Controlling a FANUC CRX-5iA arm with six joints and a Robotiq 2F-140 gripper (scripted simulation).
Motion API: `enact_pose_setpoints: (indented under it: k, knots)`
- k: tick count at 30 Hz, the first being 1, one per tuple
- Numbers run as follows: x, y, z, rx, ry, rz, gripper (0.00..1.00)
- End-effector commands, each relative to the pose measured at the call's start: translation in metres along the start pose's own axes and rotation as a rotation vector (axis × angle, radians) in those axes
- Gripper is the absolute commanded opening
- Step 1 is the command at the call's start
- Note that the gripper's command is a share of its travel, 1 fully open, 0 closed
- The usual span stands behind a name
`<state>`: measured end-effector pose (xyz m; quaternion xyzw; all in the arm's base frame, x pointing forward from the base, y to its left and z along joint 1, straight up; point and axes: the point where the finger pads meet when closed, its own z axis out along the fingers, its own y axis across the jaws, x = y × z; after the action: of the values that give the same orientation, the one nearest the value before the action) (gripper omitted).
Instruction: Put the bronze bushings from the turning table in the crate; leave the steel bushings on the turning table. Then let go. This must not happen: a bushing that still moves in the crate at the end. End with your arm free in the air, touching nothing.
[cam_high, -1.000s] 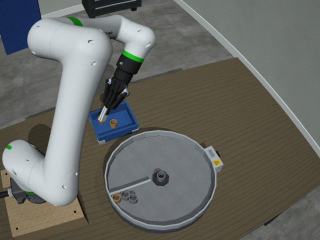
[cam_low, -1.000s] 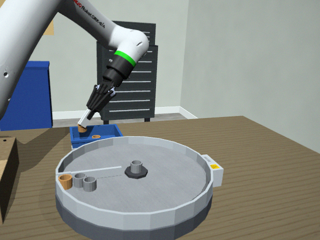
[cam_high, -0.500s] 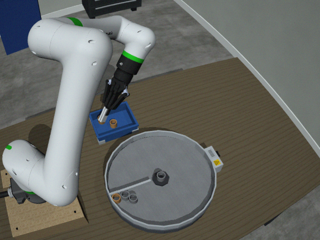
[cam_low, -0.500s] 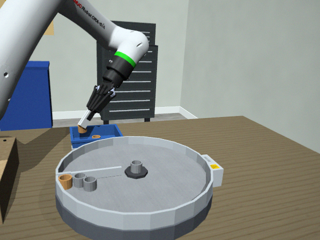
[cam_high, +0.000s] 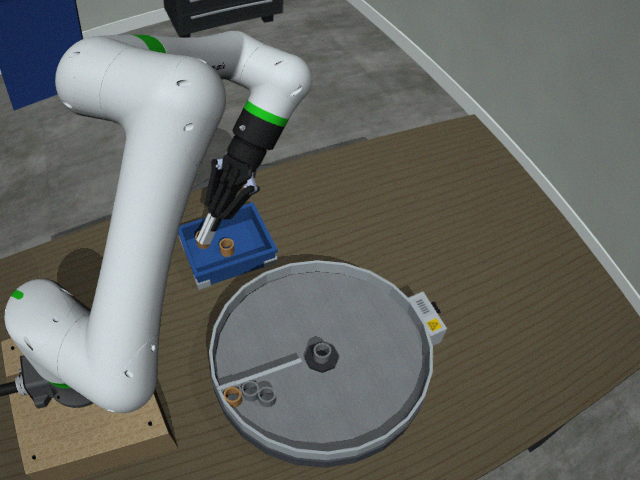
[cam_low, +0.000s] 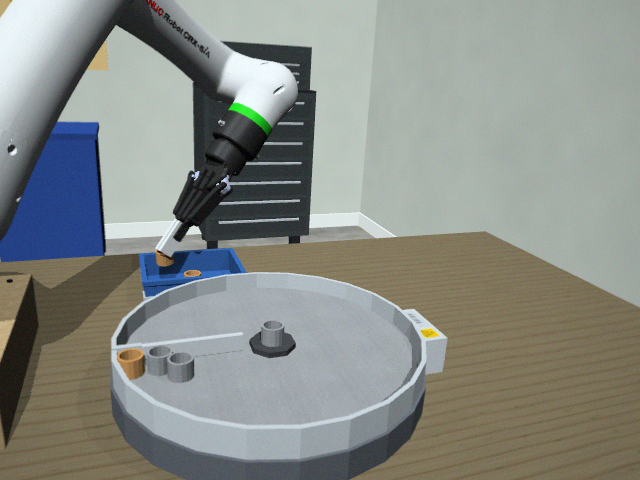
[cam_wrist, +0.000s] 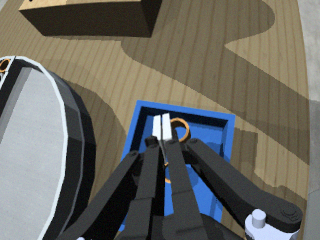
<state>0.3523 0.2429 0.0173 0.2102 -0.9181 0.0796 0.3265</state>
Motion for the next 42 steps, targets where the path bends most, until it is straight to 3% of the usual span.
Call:
enact_pose_setpoints:
  k: [1,17,42]
  knots:
    - [0.0,0.0,0.0,0.0,0.0,0.0,0.0]
    - [-0.002,0.0,0.002,0.0,0.0,0.0,0.0]
    - [-0.024,0.0,0.029,0.0,0.0,0.0,0.0]
